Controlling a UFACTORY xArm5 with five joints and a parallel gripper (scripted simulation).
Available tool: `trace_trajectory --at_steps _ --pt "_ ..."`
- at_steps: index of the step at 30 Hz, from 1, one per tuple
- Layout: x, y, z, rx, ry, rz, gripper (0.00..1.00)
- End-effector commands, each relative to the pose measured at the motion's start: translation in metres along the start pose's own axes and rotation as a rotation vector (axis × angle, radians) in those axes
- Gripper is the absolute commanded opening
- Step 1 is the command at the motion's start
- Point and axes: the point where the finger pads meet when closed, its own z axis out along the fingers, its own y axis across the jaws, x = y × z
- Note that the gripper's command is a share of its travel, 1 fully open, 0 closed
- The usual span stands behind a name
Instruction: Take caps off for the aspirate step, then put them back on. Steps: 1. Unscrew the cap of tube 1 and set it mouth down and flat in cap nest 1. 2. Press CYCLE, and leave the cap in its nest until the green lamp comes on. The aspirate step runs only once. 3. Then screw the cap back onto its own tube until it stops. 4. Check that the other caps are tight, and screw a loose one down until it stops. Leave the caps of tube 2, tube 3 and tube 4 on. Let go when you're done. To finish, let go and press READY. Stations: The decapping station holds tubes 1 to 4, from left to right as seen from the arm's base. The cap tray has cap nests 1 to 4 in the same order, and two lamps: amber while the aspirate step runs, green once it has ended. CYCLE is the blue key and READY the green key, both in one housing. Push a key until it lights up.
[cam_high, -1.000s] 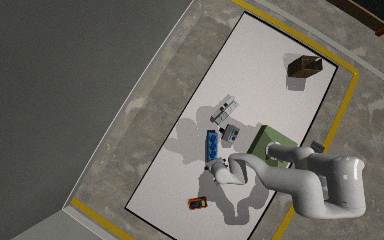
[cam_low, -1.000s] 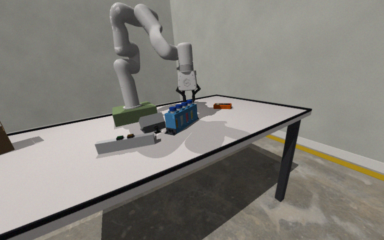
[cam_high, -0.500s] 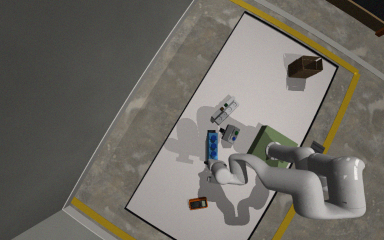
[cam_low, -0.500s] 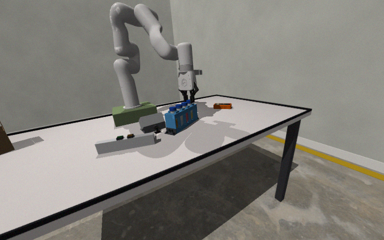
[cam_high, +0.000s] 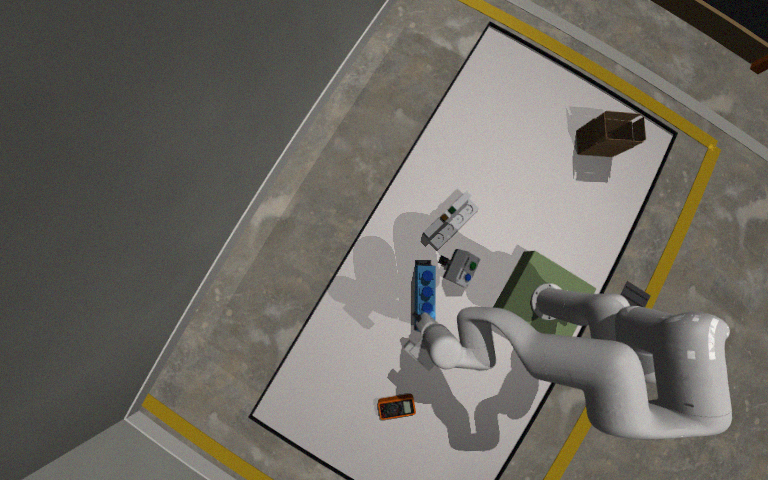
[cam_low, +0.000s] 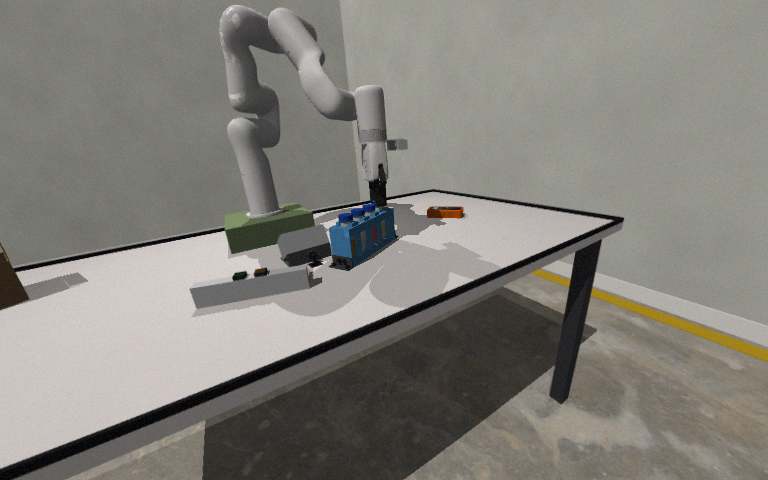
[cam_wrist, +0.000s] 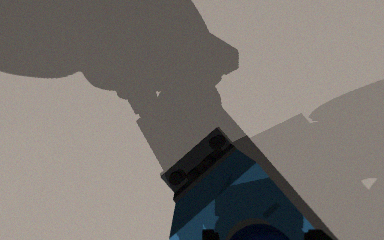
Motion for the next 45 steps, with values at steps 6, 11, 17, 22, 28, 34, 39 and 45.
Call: trace_trajectory --at_steps 6,11,17,22,28,34,39,45 --pt "0.0009 0.0007 -0.0011 -0.005 -0.001 0.064 0.0" --pt "0.0009 0.0007 -0.0011 -0.005 -0.001 0.064 0.0" --pt "0.0009 0.0007 -0.0011 -0.005 -0.001 0.064 0.0" --pt "0.0009 0.0007 -0.0011 -0.005 -0.001 -0.136 0.0" --pt "0.0009 0.0007 -0.0012 -0.005 -0.002 -0.4 0.0" --pt "0.0009 0.0007 -0.0013 -0.005 -0.002 -0.589 0.0" --pt "0.0009 0.0007 -0.0013 -0.004 -0.003 -0.808 0.0" --pt "0.0009 0.0007 -0.0014 -0.004 -0.003 -1.044 0.0"
